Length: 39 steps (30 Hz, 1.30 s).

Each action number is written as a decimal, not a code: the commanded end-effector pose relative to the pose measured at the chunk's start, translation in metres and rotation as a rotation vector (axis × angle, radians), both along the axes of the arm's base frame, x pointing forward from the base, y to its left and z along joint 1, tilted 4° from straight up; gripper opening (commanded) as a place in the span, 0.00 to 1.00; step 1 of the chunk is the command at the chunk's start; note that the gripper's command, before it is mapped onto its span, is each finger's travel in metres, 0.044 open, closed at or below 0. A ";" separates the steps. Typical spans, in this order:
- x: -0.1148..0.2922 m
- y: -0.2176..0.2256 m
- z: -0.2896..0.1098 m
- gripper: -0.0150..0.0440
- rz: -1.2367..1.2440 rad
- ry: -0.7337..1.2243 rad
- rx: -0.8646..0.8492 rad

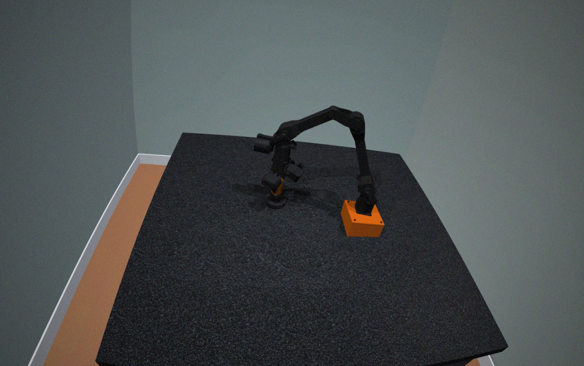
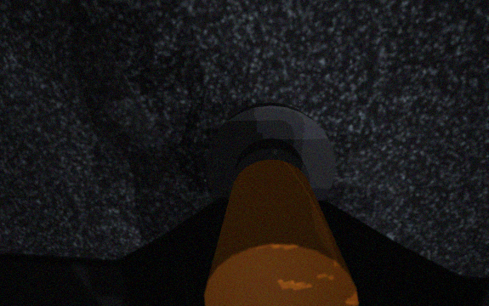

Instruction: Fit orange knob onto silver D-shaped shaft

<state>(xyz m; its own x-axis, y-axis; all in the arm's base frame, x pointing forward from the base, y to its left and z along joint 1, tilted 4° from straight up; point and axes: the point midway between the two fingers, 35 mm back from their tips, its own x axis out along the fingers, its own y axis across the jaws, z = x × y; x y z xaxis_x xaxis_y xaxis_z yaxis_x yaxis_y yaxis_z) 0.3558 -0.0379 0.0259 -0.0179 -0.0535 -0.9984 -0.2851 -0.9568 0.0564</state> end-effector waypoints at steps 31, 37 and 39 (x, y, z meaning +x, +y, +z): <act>0.001 -0.001 -0.012 0.79 -0.012 0.004 -0.001; 0.001 -0.001 -0.012 1.00 -0.012 0.004 -0.001; 0.001 -0.001 -0.012 1.00 -0.012 0.004 -0.001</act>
